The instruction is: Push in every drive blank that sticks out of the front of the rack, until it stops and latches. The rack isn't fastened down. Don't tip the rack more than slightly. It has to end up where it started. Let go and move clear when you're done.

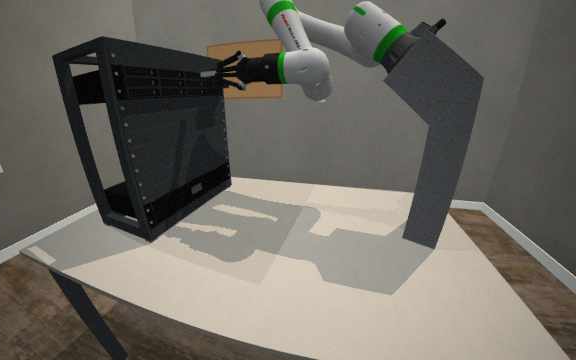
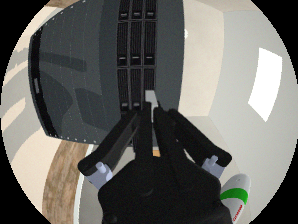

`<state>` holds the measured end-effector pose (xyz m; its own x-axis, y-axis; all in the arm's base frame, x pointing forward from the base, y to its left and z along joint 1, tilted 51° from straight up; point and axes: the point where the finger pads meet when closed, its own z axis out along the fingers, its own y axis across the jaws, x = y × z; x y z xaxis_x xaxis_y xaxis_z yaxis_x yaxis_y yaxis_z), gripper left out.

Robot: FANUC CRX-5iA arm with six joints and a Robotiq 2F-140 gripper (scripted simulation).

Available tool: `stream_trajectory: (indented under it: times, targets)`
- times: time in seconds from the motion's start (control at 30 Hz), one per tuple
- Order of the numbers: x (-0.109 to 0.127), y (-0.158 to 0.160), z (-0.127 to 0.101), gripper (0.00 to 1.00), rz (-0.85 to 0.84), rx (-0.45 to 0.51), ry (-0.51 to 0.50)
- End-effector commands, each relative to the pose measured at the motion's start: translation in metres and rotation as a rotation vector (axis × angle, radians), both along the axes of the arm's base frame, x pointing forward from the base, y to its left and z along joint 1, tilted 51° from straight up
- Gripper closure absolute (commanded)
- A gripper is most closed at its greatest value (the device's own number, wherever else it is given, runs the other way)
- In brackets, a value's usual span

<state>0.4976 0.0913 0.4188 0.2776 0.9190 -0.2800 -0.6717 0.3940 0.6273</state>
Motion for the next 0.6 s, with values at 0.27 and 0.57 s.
stream_trajectory:
  times: [0.27,0.57]
  targets:
    - [0.001,0.0003,0.0017,0.9,0.001,0.0,-0.001]
    - [0.0069,0.0005,0.008,0.9,0.001,0.0,-0.001]
